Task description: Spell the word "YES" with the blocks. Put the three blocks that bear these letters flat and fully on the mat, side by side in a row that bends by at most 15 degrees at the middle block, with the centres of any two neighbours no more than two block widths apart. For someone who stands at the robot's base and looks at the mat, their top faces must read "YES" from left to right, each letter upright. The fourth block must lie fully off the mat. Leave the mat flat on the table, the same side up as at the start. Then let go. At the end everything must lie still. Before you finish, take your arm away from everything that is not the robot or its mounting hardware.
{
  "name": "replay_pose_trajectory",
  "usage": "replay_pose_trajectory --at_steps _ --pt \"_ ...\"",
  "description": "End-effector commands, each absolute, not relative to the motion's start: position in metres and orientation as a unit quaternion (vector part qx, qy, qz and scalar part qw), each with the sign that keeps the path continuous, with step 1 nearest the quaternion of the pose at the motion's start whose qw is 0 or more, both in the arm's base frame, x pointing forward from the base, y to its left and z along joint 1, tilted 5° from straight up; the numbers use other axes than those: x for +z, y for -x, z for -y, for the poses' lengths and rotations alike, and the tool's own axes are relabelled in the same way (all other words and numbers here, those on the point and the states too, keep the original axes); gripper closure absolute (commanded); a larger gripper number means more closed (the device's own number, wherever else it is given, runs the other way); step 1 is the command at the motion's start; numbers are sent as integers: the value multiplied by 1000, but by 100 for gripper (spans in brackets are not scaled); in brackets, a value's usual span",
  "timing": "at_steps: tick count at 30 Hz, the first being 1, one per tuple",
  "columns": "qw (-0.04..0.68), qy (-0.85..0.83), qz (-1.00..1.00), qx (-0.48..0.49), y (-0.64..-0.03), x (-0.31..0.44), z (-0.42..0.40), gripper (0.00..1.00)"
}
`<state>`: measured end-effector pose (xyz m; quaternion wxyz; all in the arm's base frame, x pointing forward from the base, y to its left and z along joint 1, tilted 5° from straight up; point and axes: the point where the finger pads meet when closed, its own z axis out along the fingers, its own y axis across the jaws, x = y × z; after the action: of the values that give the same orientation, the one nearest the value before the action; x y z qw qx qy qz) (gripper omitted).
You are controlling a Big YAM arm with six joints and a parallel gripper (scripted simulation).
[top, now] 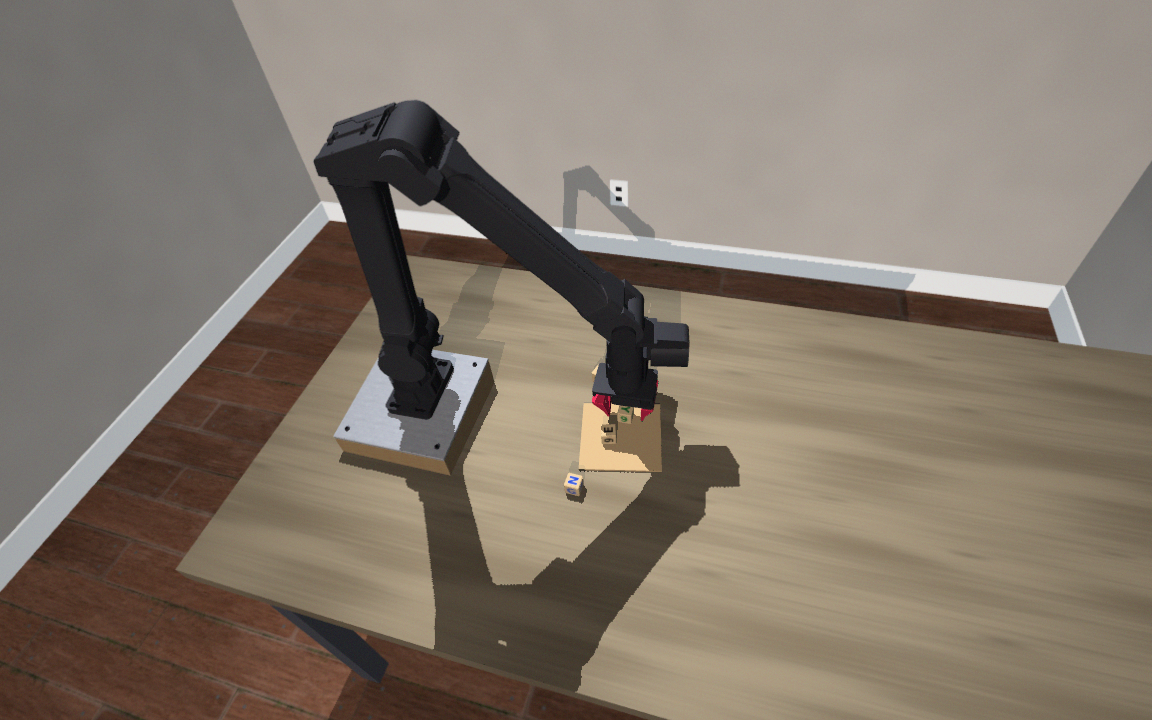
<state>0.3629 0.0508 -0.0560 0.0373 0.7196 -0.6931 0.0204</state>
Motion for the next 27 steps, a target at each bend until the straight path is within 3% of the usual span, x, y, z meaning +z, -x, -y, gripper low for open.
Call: replay_pose_trajectory --at_steps 1,27 --pt "22 -720 693 31 -383 -51 -51 39" --pt "10 -719 694 39 -390 -11 -60 39"
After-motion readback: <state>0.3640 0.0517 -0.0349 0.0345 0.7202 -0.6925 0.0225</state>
